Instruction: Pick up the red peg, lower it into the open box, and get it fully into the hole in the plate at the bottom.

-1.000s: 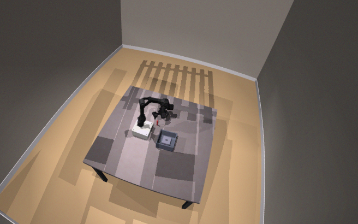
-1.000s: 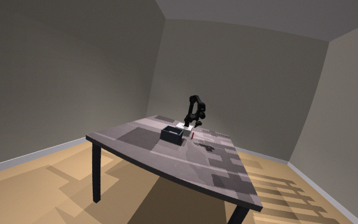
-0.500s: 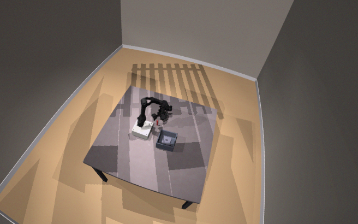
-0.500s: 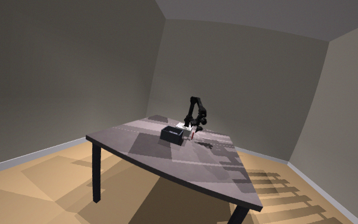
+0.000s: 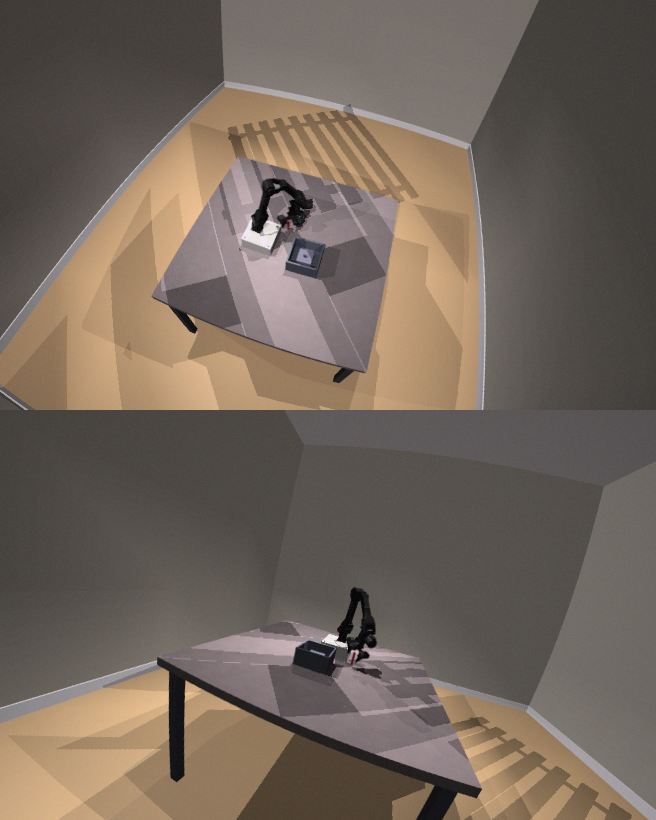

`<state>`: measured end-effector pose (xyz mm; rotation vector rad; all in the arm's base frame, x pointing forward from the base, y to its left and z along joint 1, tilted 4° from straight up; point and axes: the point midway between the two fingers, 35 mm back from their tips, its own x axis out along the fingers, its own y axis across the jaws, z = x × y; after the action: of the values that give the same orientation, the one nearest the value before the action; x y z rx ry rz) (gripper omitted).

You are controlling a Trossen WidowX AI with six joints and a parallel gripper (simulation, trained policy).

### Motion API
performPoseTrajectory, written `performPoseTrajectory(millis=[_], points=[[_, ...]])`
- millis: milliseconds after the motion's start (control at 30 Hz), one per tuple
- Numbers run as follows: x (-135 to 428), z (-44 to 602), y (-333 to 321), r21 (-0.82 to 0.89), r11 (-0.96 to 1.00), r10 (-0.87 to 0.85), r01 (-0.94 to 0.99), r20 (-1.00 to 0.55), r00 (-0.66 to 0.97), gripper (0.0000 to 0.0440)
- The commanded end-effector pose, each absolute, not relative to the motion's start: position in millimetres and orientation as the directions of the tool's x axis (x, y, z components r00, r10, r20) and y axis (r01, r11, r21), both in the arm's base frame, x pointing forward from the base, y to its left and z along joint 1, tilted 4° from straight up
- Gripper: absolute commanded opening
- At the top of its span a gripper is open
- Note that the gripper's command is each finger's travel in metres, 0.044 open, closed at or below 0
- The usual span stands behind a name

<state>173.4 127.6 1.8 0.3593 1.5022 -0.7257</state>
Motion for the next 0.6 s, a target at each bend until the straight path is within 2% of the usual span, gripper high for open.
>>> performPoseTrajectory(millis=[0, 433, 467, 567], points=[[171.8, -8.2, 125.2, -0.222, 0.747, -0.217, 0.627, -0.972, -0.086, 0.0375], [156.6, -29.7, 114.6, -0.311, 0.735, -0.268, 0.602, -0.950, -0.163, 0.0040], [155.5, -29.9, 113.9, -0.320, 0.734, -0.274, 0.599, -0.947, -0.169, 0.0020], [161.9, -21.1, 112.6, -0.317, 0.737, -0.290, 0.596, -0.946, -0.144, 0.0004]])
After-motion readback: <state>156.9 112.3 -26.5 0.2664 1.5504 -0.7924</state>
